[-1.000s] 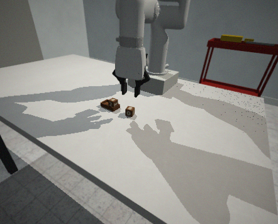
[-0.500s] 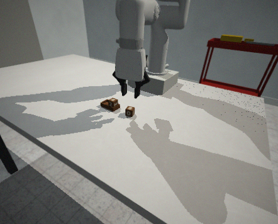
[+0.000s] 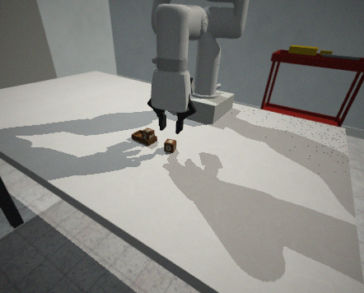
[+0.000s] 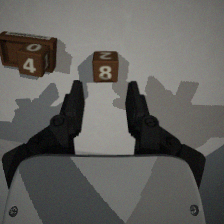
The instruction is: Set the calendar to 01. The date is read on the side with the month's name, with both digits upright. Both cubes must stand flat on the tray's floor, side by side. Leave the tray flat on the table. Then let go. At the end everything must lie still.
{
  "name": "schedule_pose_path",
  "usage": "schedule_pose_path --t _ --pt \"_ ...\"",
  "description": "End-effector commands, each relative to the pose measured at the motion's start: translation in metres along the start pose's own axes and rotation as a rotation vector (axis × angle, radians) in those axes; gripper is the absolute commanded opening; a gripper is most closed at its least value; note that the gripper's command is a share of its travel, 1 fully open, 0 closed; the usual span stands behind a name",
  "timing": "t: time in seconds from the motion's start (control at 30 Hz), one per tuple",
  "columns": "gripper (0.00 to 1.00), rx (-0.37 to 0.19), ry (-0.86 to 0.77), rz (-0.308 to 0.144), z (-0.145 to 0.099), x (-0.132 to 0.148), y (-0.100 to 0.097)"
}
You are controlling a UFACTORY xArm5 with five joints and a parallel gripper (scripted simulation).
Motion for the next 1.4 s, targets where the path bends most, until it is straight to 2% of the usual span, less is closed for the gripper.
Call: schedule_pose_path --t 0.0,0.57,1.37 --pt "0.47 -0.003 0.000 0.000 -0.001 0.000 0.005" --pt "0.47 -0.003 0.000 0.000 -0.001 0.000 0.025" --pt "0.47 -0.003 0.000 0.000 -0.001 0.000 0.029"
Point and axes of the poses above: the point where the finger pads meet when closed, its own y axis out along the fingers, its own x axis across the jaws, z = x × y, the point moved 9 cm from there along -y, back along the fingers, and after that the axes turned 4 degrees about y, right-handed, at the moved point
